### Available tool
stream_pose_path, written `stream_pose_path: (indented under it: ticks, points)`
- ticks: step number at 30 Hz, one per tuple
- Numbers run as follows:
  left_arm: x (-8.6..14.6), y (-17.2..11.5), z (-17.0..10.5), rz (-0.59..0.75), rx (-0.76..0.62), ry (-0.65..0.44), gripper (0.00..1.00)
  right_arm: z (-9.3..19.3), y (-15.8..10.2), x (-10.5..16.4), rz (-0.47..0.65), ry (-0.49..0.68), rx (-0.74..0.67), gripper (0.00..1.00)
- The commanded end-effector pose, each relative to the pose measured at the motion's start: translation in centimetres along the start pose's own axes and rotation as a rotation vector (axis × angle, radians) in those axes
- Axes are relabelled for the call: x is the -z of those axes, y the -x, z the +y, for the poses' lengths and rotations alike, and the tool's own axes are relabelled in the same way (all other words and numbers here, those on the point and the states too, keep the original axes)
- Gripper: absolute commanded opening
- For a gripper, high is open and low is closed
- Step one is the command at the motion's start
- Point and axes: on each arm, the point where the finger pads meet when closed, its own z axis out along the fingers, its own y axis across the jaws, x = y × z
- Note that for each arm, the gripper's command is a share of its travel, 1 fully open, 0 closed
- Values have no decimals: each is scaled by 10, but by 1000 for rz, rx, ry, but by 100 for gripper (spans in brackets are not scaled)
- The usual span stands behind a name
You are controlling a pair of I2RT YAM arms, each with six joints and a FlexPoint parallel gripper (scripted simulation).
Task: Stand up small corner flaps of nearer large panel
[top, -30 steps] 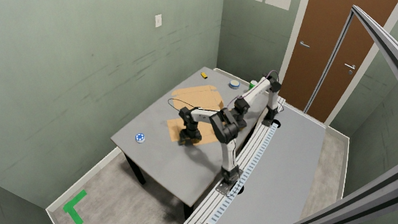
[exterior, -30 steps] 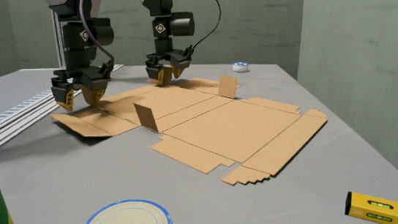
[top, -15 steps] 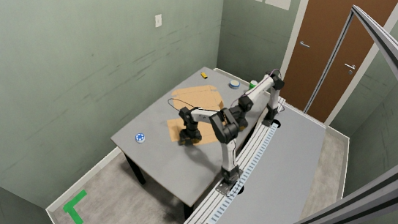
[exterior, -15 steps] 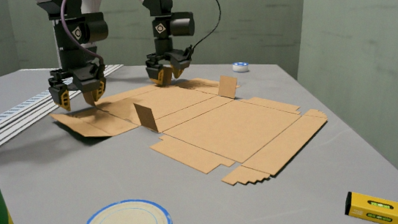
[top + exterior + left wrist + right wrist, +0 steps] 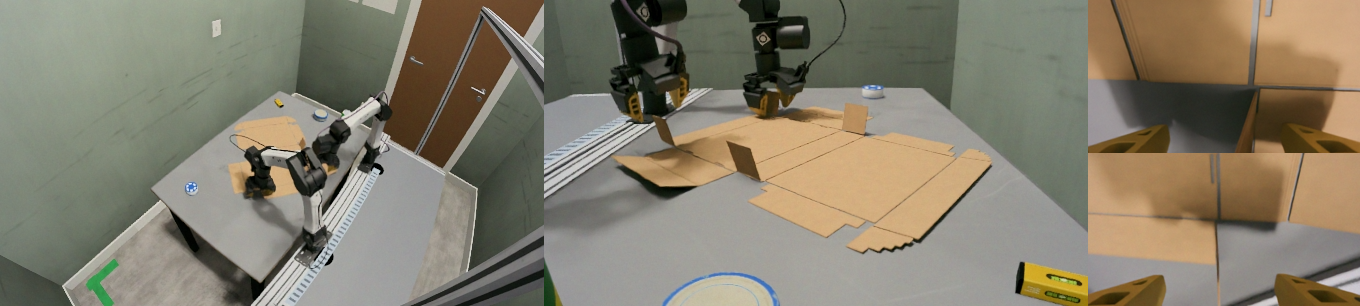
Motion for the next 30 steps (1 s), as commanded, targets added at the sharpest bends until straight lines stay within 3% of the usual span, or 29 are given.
stream_pose_path:
  ticks: [1,3,5,7,20,30]
  points:
    - [-14,-1,-2,12,9,19,77,-6,0,27,-10,-7,-3,77]
    - [-14,-1,-2,12,9,19,77,-7,0,32,-9,-6,-4,77]
    - [-14,-1,-2,12,9,19,77,-21,3,13,-24,-82,-4,77]
    - [-14,-1,-2,12,9,19,77,-22,2,11,-24,-87,-3,77]
    - [-14,-1,-2,12,9,19,77,32,-14,13,-17,-51,-4,77]
    - [-14,-1,-2,12,9,19,77,21,-10,2,-26,-89,-8,77]
